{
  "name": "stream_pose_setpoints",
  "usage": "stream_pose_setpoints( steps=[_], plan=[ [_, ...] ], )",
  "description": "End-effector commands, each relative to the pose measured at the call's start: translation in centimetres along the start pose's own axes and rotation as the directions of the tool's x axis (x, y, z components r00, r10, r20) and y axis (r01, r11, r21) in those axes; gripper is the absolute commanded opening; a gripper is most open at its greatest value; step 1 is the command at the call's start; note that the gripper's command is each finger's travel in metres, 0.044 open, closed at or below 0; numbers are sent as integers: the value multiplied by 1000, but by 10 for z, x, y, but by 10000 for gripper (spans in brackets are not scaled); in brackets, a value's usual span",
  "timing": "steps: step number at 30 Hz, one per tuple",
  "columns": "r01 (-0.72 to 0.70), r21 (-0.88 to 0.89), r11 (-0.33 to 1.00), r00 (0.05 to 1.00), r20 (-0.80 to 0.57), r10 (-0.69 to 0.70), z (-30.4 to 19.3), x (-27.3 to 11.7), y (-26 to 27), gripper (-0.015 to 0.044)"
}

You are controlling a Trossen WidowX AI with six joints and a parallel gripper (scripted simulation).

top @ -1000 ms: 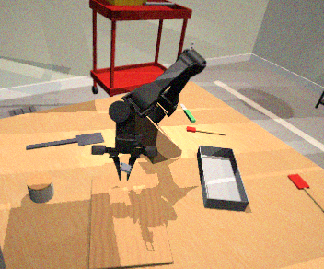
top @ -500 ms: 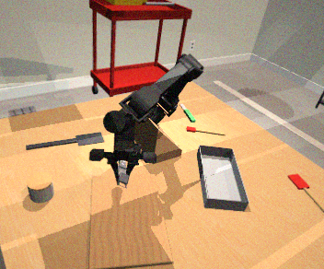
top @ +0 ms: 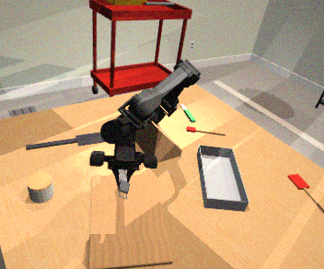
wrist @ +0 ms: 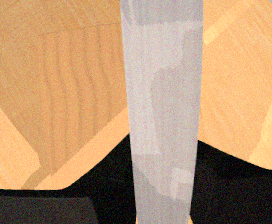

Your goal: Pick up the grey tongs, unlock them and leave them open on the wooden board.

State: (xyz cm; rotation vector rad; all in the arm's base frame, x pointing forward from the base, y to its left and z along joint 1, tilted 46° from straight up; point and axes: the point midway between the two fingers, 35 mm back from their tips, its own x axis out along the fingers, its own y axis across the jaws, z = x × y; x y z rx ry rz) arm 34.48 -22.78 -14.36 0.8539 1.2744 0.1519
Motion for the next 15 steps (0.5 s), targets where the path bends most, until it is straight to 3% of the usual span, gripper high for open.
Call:
stream_pose_setpoints(
  steps=[1, 15],
  plan=[
    [5, -10, 1000, 999, -42, -6, 1, 1, 0, -150],
    [-9, -25, 1000, 979, -202, 4, -4, 2, 9, -150]
  ],
)
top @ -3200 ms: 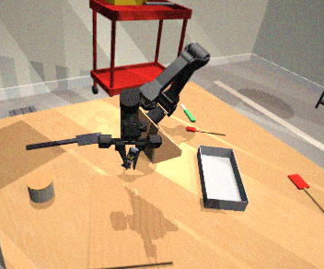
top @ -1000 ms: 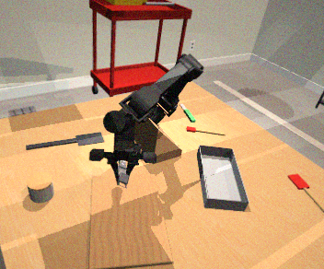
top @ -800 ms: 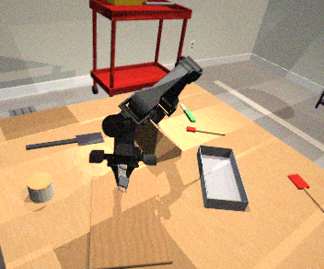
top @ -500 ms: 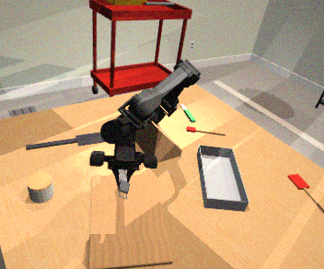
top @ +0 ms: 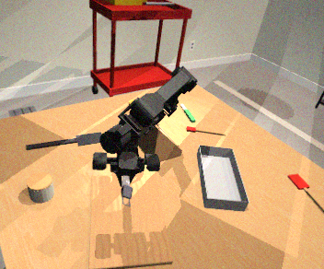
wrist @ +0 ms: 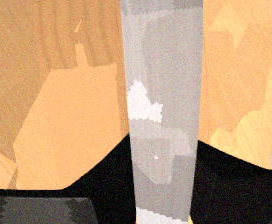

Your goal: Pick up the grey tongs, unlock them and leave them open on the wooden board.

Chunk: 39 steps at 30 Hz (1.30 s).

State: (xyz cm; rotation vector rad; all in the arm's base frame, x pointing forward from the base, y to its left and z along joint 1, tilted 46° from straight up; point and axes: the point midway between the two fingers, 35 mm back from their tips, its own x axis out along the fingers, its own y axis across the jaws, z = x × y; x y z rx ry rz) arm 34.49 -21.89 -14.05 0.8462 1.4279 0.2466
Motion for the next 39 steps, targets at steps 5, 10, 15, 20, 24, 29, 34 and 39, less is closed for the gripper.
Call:
stream_pose_setpoints(
  steps=[5, 10, 15, 20, 24, 29, 34, 39],
  plan=[
    [-5, -16, 1000, 996, -89, 3, -3, -1, 5, -150],
    [-15, -24, 1000, 989, -146, 11, -7, -1, 10, -150],
    [-26, -31, 999, 979, -203, 20, -10, -3, 15, -150],
    [-30, -33, 999, 975, -220, 22, -11, -3, 17, -150],
    [-30, -33, 999, 975, -220, 22, -11, -3, 17, -150],
    [-30, -33, 999, 975, -220, 22, -12, 0, 17, -150],
    [-30, -33, 999, 975, -219, 22, -12, 8, 17, -150],
    [-30, -33, 999, 975, -219, 22, -13, 16, 17, -150]
  ],
)
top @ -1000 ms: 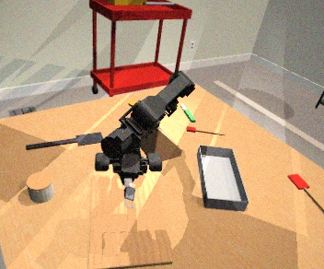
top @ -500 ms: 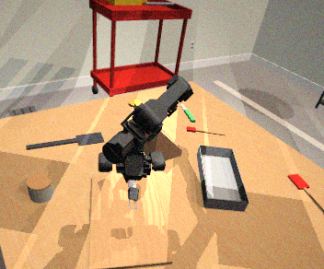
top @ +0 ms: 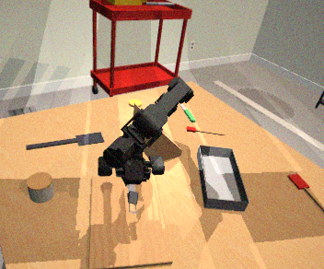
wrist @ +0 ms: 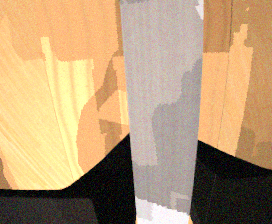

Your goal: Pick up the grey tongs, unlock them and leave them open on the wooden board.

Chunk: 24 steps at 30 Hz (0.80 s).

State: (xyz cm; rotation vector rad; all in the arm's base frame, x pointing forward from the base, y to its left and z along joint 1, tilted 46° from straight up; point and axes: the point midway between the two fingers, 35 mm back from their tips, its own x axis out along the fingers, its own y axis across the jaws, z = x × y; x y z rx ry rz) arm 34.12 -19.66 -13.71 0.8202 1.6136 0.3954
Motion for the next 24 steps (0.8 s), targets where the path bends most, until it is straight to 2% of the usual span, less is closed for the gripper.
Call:
stream_pose_setpoints(
  steps=[1, 24],
  plan=[
    [-4, 5, 1000, 1000, 1, 4, 1, 7, 0, -150],
    [-5, 4, 1000, 1000, 1, 5, 3, 45, 0, -150]
  ],
)
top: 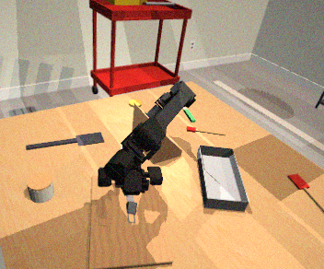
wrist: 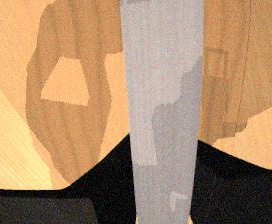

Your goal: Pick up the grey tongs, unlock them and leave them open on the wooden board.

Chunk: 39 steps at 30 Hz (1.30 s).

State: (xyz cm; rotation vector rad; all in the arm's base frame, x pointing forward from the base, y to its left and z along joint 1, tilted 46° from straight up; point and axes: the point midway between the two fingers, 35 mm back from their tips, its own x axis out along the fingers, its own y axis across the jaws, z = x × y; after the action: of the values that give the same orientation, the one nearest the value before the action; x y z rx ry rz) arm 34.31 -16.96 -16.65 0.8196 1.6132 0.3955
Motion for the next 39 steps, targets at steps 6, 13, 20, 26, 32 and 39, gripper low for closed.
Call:
stream_pose_setpoints(
  steps=[6, 13, 20, 26, 32, 39],
  plan=[
    [-6, 5, 1000, 1000, 1, 6, 0, 16, 1, -150],
    [-7, 5, 1000, 1000, 1, 7, -1, 27, 1, -150],
    [-8, 4, 1000, 1000, 1, 8, -2, 39, 2, -150],
    [-9, 4, 1000, 1000, 0, 9, -3, 48, 2, -150],
    [-10, 4, 1000, 1000, 0, 10, -5, 58, 3, -150],
    [-10, 4, 1000, 1000, -1, 10, -6, 62, 3, -150]
  ],
)
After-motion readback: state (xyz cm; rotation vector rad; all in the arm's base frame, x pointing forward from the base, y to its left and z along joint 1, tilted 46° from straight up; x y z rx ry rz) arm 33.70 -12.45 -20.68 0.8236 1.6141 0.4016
